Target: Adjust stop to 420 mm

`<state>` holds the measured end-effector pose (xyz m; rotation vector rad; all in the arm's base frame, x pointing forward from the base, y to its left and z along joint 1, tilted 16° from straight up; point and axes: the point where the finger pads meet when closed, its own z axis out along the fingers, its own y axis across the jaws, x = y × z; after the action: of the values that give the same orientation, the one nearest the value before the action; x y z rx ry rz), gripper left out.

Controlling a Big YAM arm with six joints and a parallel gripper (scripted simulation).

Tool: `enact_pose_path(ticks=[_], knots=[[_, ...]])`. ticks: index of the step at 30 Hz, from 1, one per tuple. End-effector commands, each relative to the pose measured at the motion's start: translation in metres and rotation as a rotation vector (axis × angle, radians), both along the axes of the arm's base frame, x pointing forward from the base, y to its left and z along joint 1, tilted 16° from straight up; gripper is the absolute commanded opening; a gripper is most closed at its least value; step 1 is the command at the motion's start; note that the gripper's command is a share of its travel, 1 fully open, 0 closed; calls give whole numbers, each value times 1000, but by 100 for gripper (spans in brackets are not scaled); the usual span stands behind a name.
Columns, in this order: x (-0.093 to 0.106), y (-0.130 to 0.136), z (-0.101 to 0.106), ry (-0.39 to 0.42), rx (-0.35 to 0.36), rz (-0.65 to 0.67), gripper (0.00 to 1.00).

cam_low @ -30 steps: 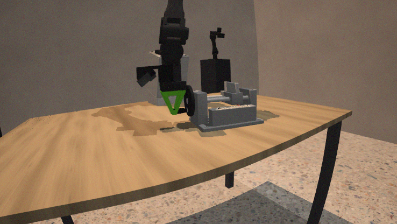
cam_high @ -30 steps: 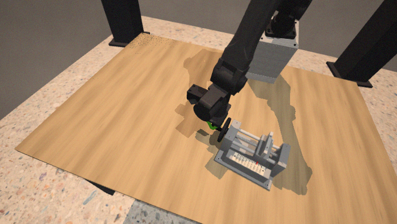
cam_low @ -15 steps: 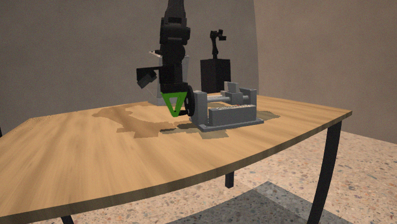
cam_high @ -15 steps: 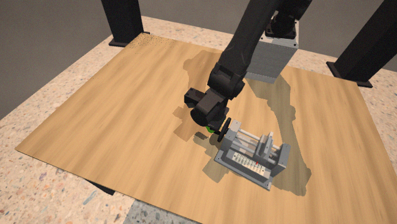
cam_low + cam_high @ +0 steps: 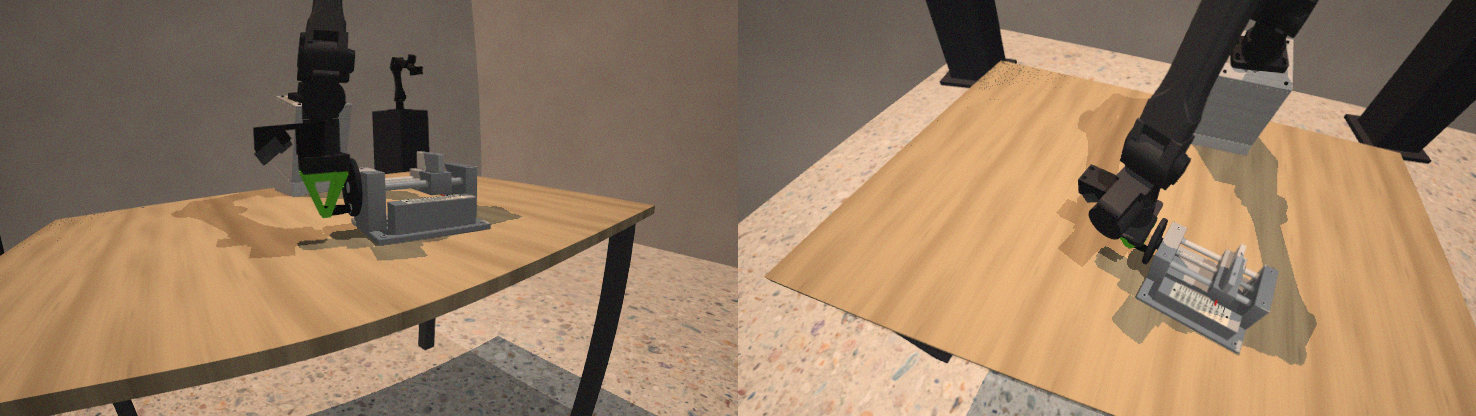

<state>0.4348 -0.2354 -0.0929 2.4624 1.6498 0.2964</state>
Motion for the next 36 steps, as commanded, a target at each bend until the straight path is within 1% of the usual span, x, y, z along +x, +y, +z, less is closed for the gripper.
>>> enact_pose_path(ticks=[1,11,13,15,18,26,31,36], knots=[[31,-8,10,-41,-23,0,6],[31,-7,11,-34,-19,0,6],[32,-8,14,-36,-20,0,6],[36,-10,22,-48,-27,0,6],[39,-11,28,-58,-31,1,6],[38,-11,28,-51,-27,1,6],[44,-14,35,-56,-30,1,6],[49,-16,38,-67,-36,1,6]])
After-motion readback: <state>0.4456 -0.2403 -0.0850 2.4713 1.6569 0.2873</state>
